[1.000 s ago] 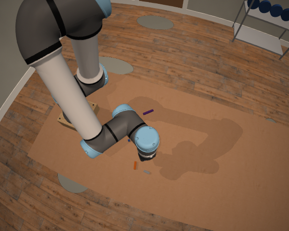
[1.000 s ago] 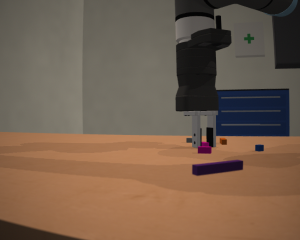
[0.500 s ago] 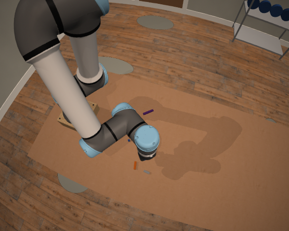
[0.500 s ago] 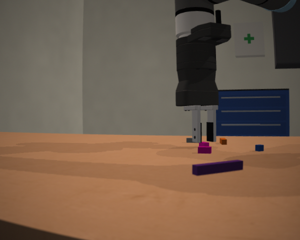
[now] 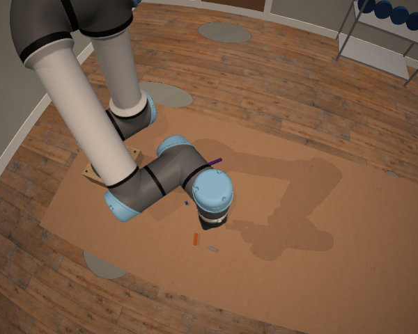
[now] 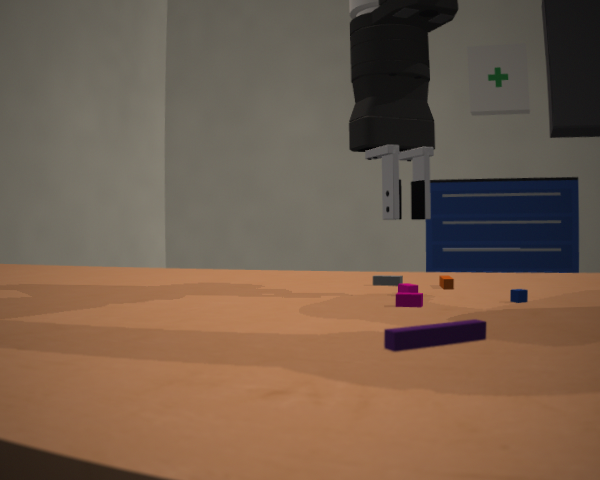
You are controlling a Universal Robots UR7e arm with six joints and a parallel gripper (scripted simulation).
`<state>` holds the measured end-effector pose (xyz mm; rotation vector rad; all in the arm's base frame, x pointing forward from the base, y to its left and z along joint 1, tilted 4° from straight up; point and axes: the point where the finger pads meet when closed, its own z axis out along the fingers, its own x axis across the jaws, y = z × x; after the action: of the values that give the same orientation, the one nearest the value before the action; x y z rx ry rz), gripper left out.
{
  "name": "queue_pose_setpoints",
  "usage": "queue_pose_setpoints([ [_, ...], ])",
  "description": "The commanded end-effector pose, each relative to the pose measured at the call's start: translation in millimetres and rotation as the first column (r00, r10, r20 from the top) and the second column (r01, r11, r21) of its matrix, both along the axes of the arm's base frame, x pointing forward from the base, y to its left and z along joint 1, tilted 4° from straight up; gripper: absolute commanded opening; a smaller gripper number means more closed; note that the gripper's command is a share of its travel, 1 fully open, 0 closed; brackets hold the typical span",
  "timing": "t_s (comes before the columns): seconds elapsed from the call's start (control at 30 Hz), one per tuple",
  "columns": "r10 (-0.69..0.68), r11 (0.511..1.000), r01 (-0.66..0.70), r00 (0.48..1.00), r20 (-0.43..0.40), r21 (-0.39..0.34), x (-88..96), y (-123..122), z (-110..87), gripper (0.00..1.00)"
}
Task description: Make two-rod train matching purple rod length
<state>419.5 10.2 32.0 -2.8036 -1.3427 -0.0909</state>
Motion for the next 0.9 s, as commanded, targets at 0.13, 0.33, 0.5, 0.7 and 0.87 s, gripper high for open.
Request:
queue_pose_setpoints([
  [0.13,0.000,1.000,0.000,1.000,-0.002,0.001,-1.3,-1.5,22.6,0.54],
  [0.33,0.000,1.000,0.000,1.000,-0.002,0.001,-1.3,-1.5,22.9,1.00],
  [0.5,0.000,1.000,0.000,1.000,-0.002,0.001,-1.3,-1.5,22.9,1.00],
  [0.7,0.000,1.000,0.000,1.000,-0.002,0.001,-1.3,-1.5,22.9,1.00],
  [0.87,0.000,1.000,0.000,1.000,-0.002,0.001,-1.3,-1.5,22.9,1.00],
])
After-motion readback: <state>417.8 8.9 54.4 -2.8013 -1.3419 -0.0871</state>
